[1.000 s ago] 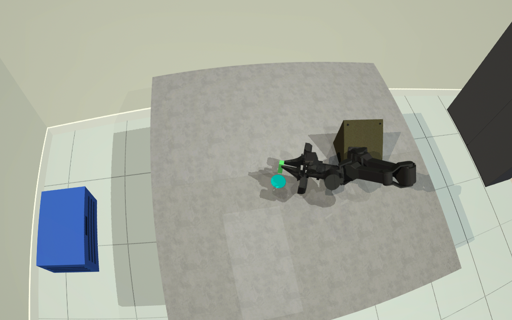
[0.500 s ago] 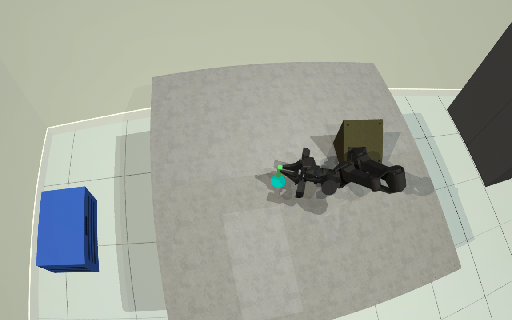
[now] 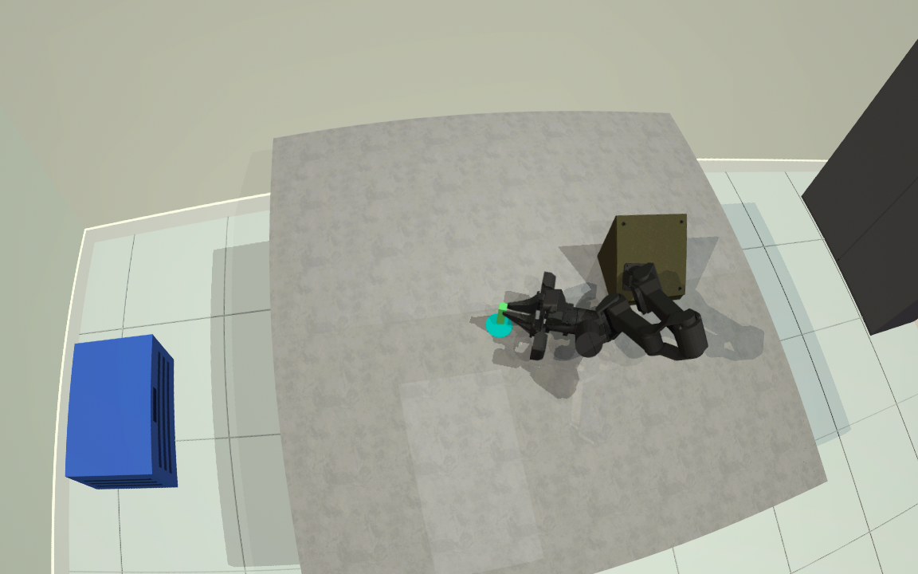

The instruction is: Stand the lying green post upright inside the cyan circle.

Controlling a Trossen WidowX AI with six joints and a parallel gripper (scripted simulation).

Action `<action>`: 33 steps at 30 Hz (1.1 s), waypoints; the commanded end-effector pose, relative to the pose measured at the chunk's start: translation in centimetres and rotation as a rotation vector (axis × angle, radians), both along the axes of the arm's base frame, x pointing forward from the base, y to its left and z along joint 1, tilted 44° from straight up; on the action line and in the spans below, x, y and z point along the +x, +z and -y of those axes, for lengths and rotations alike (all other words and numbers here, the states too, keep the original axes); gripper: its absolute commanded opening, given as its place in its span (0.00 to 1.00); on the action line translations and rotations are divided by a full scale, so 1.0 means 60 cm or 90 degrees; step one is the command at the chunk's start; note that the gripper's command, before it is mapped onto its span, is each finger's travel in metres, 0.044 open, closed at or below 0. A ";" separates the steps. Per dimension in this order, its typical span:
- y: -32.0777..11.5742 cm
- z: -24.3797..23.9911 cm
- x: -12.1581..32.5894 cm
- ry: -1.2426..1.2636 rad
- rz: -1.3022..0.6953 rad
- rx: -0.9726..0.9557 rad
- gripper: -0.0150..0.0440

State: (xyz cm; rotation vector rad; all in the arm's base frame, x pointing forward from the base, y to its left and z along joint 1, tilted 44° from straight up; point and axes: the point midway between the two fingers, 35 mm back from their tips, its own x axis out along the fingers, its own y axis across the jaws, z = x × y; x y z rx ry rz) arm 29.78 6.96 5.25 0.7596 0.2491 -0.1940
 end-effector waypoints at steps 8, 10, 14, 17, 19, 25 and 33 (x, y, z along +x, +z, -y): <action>-0.024 -0.021 -0.003 -0.001 0.000 0.001 0.29; -0.027 -0.024 -0.004 0.000 0.000 0.001 0.29; -0.028 -0.024 -0.004 0.000 0.000 0.000 0.29; -0.028 -0.024 -0.004 0.000 0.000 0.000 0.29; -0.028 -0.024 -0.004 0.000 0.000 0.000 0.29; -0.028 -0.024 -0.004 0.000 0.000 0.000 0.47; -0.028 -0.024 -0.004 0.000 0.000 0.000 0.83</action>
